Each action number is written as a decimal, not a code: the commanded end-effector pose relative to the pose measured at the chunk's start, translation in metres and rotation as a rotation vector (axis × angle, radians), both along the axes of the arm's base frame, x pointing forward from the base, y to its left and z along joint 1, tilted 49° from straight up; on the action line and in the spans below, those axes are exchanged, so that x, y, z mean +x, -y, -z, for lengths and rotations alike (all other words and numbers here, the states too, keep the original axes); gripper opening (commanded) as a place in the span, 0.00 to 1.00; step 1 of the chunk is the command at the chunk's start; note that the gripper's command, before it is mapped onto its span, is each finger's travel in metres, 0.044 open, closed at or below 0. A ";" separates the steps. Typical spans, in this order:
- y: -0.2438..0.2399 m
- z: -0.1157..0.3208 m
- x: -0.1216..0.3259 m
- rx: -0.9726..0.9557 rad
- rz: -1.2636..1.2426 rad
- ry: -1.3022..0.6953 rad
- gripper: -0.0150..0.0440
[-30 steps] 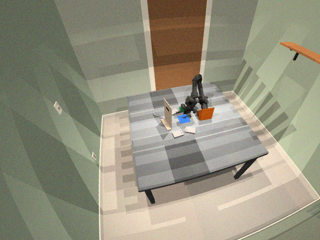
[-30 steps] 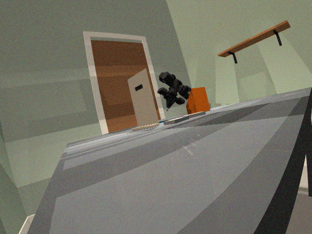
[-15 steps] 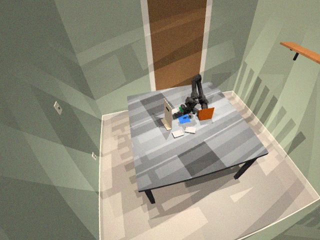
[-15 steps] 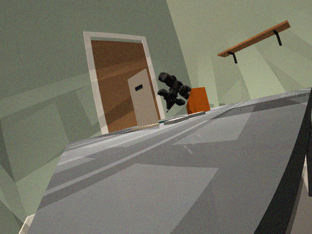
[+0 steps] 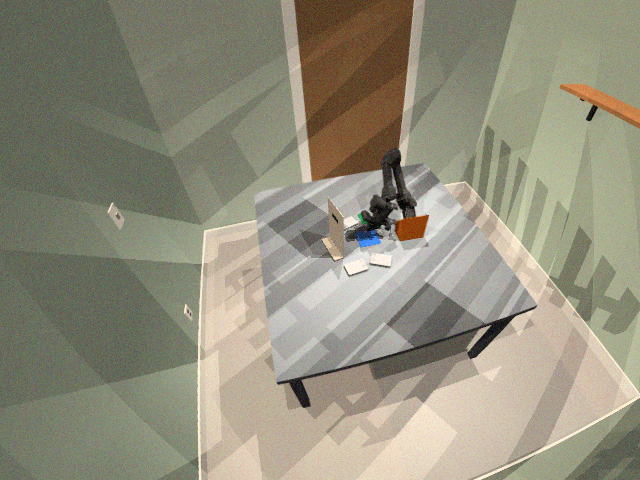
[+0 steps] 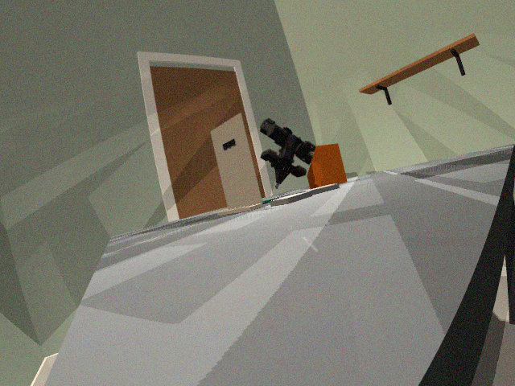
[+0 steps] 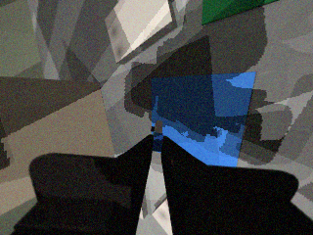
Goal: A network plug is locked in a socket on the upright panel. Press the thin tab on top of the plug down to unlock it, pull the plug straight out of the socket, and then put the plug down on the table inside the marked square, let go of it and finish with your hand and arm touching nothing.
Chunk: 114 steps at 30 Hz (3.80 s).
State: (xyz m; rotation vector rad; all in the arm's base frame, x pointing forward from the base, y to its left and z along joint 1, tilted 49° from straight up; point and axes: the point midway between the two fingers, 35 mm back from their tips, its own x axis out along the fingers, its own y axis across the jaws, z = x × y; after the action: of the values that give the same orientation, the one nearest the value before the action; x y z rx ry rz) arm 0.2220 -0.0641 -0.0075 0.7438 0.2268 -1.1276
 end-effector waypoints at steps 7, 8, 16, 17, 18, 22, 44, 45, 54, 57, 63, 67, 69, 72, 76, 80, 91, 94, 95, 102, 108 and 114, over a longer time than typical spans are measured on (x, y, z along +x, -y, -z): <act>0.005 0.008 -0.003 0.002 -0.004 -0.014 0.25; 0.006 0.008 -0.003 0.002 -0.004 -0.014 0.25; 0.010 0.012 -0.003 0.003 -0.004 -0.014 0.25; 0.010 0.013 -0.003 0.003 -0.004 -0.014 0.25; 0.011 0.013 -0.004 0.003 -0.004 -0.014 0.25; 0.013 0.015 -0.004 0.003 -0.005 -0.014 0.25; 0.025 0.022 -0.008 -0.002 -0.008 -0.012 0.25; 0.025 0.022 -0.008 -0.002 -0.008 -0.012 0.25; 0.030 0.023 -0.010 -0.006 -0.010 -0.010 0.25; 0.031 0.024 -0.011 -0.008 -0.010 -0.010 0.25; 0.033 0.024 -0.010 -0.008 -0.010 -0.010 0.25; 0.035 0.024 -0.009 -0.008 -0.010 -0.010 0.25; 0.035 0.024 -0.009 -0.009 -0.010 -0.010 0.25; 0.037 0.024 -0.009 -0.009 -0.010 -0.010 0.25; 0.036 0.023 -0.009 -0.010 -0.005 -0.002 0.25; 0.036 0.023 -0.009 -0.010 -0.005 -0.002 0.34; 0.035 0.023 -0.009 -0.009 -0.005 -0.002 0.52; 0.033 0.022 -0.009 -0.008 -0.005 -0.003 0.52; 0.033 0.022 -0.010 -0.007 -0.005 -0.004 0.52; 0.029 0.020 -0.011 -0.005 -0.005 -0.006 0.52; 0.025 0.019 -0.013 -0.003 -0.005 -0.007 0.52; 0.022 0.017 -0.015 -0.002 -0.005 -0.008 0.52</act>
State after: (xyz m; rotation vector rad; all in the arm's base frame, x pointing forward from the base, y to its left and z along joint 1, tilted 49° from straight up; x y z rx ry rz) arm 0.2062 -0.0882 -0.0277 0.7301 0.2457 -1.1290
